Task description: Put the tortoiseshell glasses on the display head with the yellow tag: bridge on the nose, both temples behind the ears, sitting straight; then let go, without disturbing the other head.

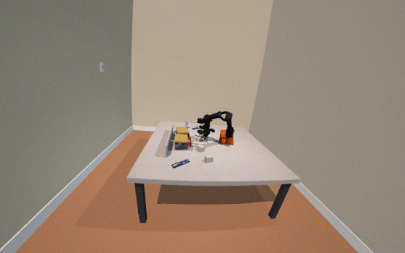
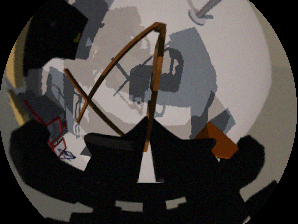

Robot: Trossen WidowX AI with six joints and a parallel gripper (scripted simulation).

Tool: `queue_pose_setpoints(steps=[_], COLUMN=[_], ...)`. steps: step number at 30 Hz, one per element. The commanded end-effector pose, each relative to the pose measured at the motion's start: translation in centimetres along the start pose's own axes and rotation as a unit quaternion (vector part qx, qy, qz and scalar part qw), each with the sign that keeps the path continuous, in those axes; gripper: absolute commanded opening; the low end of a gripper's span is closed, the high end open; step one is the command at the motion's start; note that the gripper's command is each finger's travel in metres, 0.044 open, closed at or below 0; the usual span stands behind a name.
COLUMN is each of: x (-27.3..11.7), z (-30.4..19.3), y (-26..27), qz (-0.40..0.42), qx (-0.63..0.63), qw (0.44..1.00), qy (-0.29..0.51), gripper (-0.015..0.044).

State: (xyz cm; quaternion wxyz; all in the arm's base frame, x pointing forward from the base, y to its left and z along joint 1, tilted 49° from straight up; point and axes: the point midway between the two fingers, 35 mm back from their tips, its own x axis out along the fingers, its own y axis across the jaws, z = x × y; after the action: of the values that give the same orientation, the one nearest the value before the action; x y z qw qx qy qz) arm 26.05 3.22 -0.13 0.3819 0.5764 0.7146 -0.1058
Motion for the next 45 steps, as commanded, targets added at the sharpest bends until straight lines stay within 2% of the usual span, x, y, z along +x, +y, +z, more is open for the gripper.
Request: queue_pose_setpoints(steps=[1,11,18,45], x=[-2.3,-7.5,-7.8,-8.3], z=[0.3,0.2,1.1,14.4], y=[0.2,0.3,0.0,-9.0], qz=[0.002,0.004,0.003,0.001], qx=[-0.004,-0.004,-0.003,-0.002], qw=[1.000,1.000,1.000,1.000], qy=[-0.006,-0.002,-0.004,-0.011], gripper=[0.0000,0.0000,0.0000,0.0000])
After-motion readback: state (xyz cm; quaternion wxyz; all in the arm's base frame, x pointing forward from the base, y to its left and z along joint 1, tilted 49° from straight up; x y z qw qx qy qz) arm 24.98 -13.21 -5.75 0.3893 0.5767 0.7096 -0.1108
